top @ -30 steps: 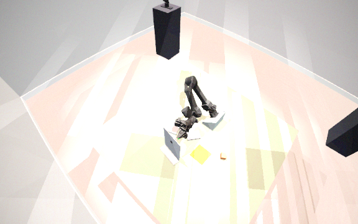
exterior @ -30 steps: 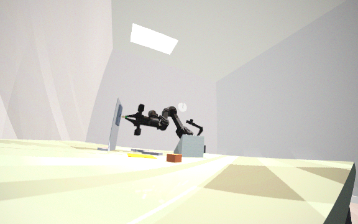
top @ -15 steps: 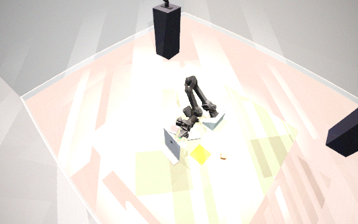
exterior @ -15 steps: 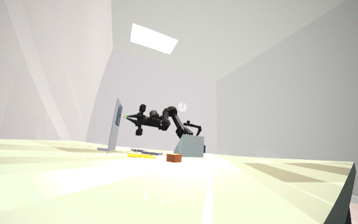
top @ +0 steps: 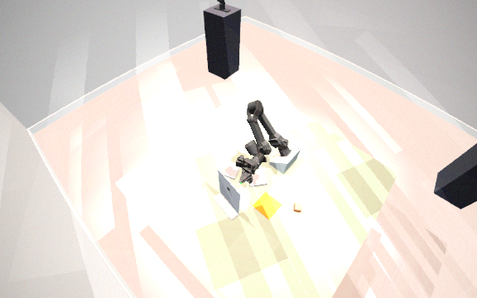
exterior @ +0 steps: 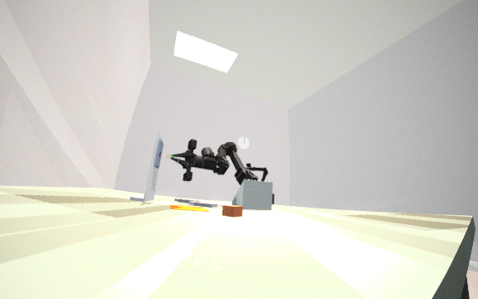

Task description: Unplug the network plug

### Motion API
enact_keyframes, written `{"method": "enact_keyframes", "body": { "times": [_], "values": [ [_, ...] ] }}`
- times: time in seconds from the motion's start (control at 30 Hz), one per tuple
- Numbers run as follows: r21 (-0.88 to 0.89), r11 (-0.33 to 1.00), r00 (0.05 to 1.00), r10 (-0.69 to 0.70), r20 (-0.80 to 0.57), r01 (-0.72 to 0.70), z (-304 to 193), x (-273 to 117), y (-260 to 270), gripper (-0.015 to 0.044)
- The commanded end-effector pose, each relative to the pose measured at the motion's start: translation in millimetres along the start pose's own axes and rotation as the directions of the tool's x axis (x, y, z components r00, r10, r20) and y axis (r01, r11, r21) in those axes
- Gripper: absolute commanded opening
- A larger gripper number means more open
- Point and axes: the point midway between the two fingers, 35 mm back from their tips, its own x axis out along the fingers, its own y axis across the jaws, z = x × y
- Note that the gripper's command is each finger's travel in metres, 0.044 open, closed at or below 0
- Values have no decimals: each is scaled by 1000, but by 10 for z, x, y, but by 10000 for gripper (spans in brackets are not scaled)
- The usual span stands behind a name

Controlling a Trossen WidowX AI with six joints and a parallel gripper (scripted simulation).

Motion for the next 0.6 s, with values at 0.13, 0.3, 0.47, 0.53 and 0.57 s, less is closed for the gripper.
{"method": "enact_keyframes", "body": {
  "times": [0.13,0.3,0.47,0.53,0.57],
  "values": [
    [2,1000,1000,3,5,-3,-12,-52,11,0],
    [2,1000,1000,3,4,-3,-26,-80,10,0],
    [2,1000,1000,3,4,-3,-40,-108,10,0],
    [2,1000,1000,3,4,-3,-45,-119,10,0],
    [2,1000,1000,3,4,-3,-48,-125,10,0]
  ]
}}
